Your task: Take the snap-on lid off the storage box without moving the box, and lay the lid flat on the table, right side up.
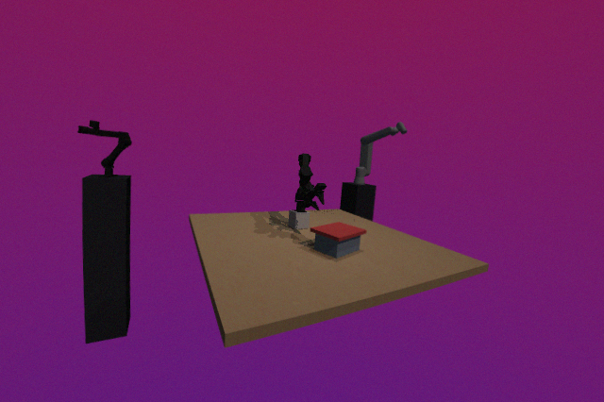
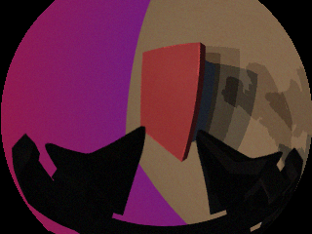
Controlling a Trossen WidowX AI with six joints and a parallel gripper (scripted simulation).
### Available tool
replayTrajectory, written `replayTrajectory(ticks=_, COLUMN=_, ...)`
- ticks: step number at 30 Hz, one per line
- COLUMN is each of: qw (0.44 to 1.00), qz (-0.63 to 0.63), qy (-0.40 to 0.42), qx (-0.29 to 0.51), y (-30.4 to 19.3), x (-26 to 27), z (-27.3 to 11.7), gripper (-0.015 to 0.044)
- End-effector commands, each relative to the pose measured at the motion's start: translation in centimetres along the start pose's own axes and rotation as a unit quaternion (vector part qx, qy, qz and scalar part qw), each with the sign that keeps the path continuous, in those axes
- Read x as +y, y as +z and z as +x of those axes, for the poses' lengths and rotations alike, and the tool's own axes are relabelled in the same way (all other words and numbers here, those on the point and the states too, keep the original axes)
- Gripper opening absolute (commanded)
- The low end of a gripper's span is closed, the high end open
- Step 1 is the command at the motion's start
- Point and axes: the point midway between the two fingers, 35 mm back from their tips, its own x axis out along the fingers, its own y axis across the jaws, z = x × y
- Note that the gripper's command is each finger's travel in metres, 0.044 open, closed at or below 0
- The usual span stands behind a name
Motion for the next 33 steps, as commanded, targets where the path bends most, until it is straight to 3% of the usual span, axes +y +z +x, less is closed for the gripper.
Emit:
replayTrajectory(ticks=1, qw=1.000, qz=0.001, qy=0.000, qx=0.001, y=0.0, x=0.0, z=0.0, gripper=0.0235)
replayTrajectory(ticks=6, qw=1.000, qz=0.005, qy=-0.003, qx=0.008, y=-0.4, x=-0.4, z=0.3, gripper=0.0235)
replayTrajectory(ticks=12, qw=1.000, qz=0.006, qy=-0.003, qx=0.008, y=-0.5, x=-4.2, z=3.4, gripper=0.0235)
replayTrajectory(ticks=33, qw=1.000, qz=0.005, qy=-0.003, qx=0.008, y=-0.3, x=-4.1, z=6.0, gripper=0.0235)
